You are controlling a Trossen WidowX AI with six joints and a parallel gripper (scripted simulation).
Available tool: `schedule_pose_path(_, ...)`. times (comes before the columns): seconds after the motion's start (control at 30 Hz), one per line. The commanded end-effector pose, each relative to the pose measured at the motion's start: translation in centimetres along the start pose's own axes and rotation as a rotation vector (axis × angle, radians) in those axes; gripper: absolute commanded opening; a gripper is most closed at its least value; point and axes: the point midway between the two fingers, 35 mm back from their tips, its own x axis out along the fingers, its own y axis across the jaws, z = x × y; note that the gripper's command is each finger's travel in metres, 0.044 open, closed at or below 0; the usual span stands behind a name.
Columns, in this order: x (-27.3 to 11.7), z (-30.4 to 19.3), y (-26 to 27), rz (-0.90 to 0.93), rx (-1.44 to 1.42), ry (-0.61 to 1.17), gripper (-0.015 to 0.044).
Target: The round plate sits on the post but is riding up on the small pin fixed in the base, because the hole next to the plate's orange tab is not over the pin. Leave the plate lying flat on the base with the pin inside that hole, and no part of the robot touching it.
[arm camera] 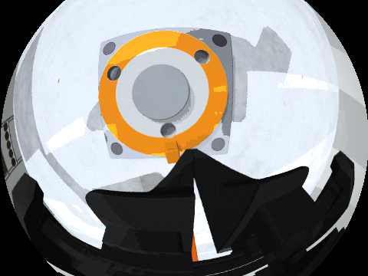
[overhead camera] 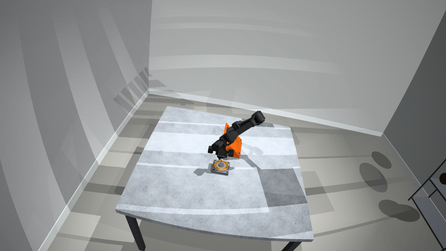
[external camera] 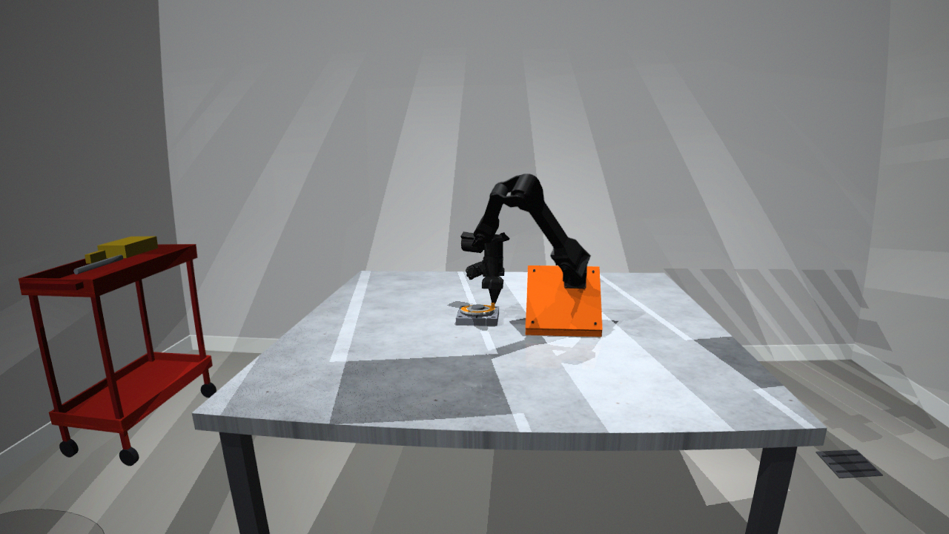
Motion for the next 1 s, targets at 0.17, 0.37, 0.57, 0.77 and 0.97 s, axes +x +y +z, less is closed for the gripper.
schedule_pose_path(0.17,0.2,-0.4,1.1,0.005,0.001,0.002,0.0)
schedule_pose_path(0.37,0.3,-0.5,1.7,0.006,0.001,0.002,0.0)
schedule_pose_path(0.57,0.3,-0.5,2.2,0.006,0.002,0.002,0.0)
schedule_pose_path(0.77,0.3,-0.4,2.8,0.006,0.002,0.003,0.0)
schedule_pose_path(0.97,0.3,-0.3,3.5,0.007,0.002,0.003,0.0)
